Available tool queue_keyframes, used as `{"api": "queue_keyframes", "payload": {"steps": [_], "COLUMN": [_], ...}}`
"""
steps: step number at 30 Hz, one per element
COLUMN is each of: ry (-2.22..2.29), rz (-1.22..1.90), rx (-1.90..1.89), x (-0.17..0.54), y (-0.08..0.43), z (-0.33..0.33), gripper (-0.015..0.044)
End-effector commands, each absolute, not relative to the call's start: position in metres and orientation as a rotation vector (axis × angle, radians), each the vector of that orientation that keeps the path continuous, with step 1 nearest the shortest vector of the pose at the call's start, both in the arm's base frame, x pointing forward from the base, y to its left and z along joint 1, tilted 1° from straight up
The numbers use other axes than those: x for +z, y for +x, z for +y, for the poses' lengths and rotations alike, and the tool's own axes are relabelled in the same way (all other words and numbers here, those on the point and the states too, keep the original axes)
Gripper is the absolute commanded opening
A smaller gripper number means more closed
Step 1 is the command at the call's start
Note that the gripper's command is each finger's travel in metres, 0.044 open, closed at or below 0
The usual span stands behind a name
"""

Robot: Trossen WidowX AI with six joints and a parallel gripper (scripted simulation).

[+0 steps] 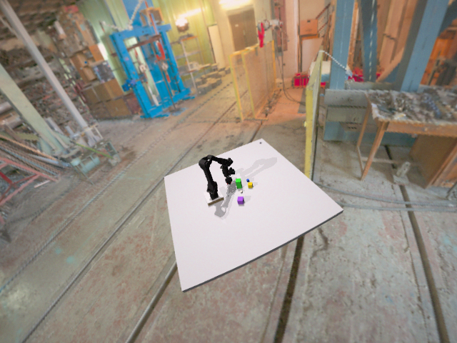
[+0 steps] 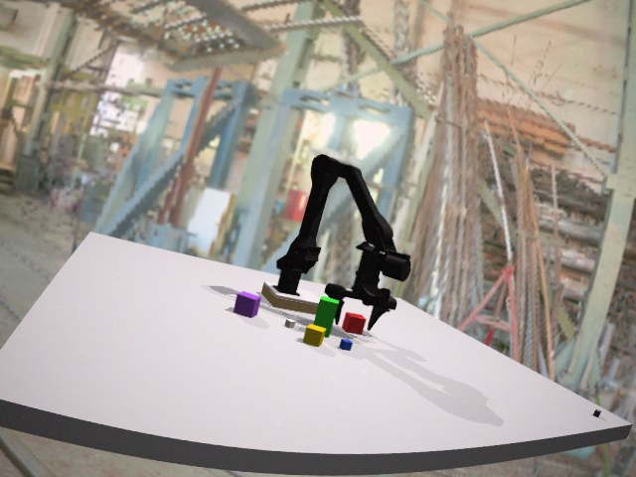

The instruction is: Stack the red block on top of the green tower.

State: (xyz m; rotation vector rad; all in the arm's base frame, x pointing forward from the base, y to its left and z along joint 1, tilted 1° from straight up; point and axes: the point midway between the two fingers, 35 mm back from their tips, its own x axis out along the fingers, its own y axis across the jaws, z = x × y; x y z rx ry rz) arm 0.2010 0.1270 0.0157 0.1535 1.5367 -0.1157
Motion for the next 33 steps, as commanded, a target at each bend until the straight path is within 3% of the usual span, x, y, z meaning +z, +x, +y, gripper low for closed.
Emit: {"api": "queue_keyframes", "payload": {"steps": [1, 9, 15, 20, 33], "ry": [0.156, 0.156, 0.156, 0.156, 0.156], "rz": [1.544, 1.544, 1.544, 1.544, 1.544], "rx": [-0.115, -0.115, -0.115, -0.115, -0.115], "x": [0.016, 0.016, 0.016, 0.029, 0.09], "y": [0.2, 0.2, 0.2, 0.201, 0.199], "z": [0.127, 0.127, 0.127, 0.127, 0.126], "gripper": [0.0387, 0.0177, 0.0138, 0.0006, 0.0]}}
